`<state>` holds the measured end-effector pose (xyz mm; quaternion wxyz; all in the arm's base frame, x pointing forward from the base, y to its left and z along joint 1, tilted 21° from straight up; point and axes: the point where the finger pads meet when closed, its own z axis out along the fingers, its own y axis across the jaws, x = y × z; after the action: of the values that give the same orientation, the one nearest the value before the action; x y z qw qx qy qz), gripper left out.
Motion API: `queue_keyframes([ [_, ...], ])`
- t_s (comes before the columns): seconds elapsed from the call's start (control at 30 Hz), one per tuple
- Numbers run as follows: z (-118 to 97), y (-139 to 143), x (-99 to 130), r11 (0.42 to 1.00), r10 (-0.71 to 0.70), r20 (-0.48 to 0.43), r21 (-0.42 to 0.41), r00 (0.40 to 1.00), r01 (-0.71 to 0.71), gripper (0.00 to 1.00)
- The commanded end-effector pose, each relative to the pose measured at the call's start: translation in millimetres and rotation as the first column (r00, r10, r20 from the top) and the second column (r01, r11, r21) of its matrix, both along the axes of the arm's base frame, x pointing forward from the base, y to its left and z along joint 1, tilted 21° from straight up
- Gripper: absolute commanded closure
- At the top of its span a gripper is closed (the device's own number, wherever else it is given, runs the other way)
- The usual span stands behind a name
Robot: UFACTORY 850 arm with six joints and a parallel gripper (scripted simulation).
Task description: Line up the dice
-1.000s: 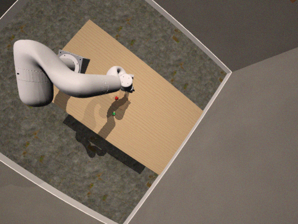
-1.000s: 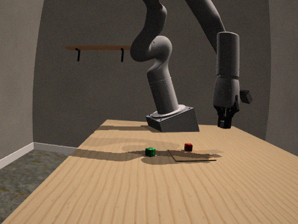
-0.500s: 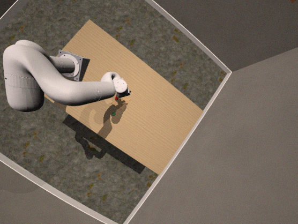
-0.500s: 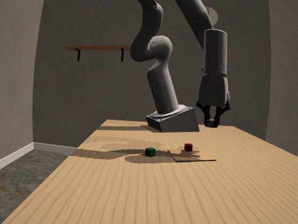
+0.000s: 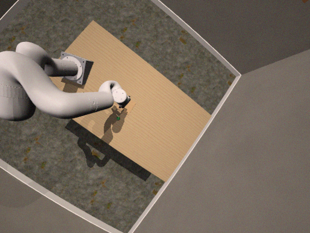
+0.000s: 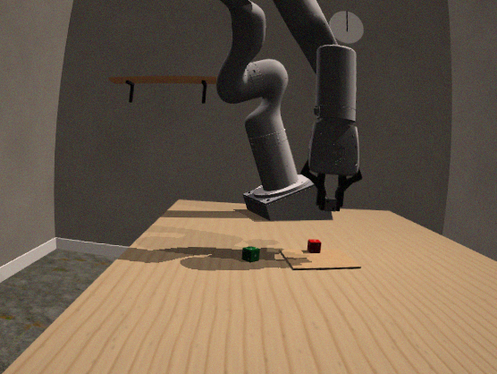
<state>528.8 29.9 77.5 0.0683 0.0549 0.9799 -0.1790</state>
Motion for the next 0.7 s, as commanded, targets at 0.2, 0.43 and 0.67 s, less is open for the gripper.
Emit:
queue_keyframes([
  [0.2,4.1,-8.1,-0.9,0.995,0.099,-0.06,0.001,0.993,-0.099,0.79],
  [0.43,4.1,-8.1,-0.9,0.995,0.099,-0.06,0.001,0.993,-0.099,0.79],
  [0.67,2.8,-8.6,-0.7,0.995,0.099,-0.06,0.001,0.993,-0.099,0.79],
])
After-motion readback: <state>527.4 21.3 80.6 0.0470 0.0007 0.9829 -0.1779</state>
